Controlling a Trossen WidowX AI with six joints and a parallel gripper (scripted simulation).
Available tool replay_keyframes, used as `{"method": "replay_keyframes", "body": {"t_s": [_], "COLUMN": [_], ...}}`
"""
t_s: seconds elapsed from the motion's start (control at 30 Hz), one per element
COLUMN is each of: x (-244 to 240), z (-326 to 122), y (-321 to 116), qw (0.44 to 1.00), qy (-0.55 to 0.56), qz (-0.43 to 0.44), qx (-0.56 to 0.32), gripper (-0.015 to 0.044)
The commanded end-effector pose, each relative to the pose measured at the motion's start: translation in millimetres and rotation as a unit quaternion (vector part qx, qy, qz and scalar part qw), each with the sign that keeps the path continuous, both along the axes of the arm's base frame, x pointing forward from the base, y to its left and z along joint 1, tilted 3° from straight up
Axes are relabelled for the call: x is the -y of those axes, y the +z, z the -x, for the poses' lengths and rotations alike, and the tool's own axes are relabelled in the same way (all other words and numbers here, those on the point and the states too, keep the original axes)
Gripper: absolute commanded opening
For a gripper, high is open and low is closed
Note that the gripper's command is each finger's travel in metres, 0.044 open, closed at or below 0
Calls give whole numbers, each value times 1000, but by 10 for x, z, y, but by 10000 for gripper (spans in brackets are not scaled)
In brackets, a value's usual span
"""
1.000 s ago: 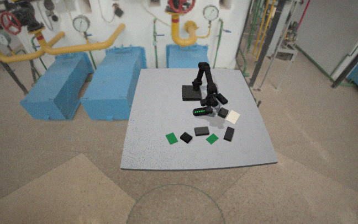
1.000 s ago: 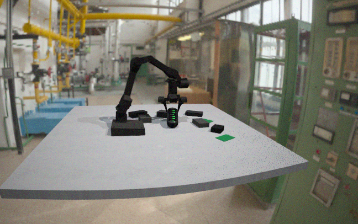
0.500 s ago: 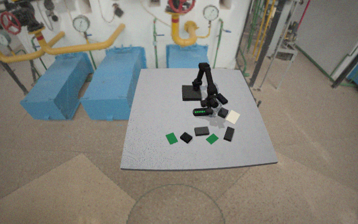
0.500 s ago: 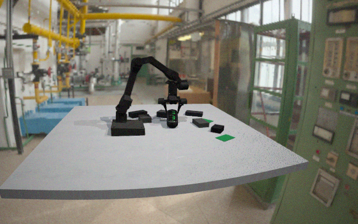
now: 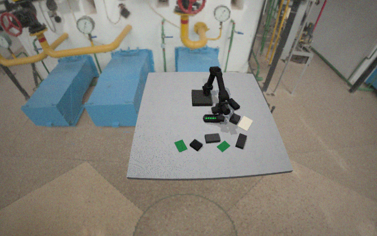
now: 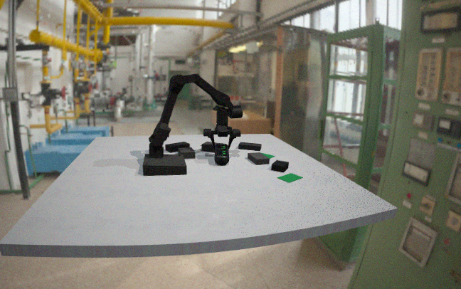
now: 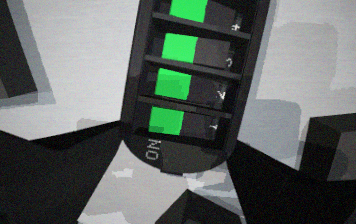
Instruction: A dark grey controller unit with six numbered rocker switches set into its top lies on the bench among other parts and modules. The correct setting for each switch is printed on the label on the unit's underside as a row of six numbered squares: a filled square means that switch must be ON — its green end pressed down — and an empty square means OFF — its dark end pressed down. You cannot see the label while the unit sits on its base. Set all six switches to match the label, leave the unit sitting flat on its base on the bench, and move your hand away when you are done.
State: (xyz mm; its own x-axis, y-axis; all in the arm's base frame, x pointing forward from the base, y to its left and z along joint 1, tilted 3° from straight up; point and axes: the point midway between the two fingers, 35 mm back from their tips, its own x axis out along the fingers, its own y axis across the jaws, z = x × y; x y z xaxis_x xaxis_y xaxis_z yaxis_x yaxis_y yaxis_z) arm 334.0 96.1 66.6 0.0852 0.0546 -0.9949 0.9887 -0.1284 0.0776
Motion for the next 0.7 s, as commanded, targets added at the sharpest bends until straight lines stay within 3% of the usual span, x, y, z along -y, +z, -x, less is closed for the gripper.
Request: {"method": "replay_keyframes", "body": {"t_s": [0.0,0.67], "x": [30,-16], "z": [13,-2], "y": [-83,-225], "qw": [1000,1000], "qy": [-6,-6], "qz": [9,8], "qx": [-8,-8], "gripper": [338,338]}}
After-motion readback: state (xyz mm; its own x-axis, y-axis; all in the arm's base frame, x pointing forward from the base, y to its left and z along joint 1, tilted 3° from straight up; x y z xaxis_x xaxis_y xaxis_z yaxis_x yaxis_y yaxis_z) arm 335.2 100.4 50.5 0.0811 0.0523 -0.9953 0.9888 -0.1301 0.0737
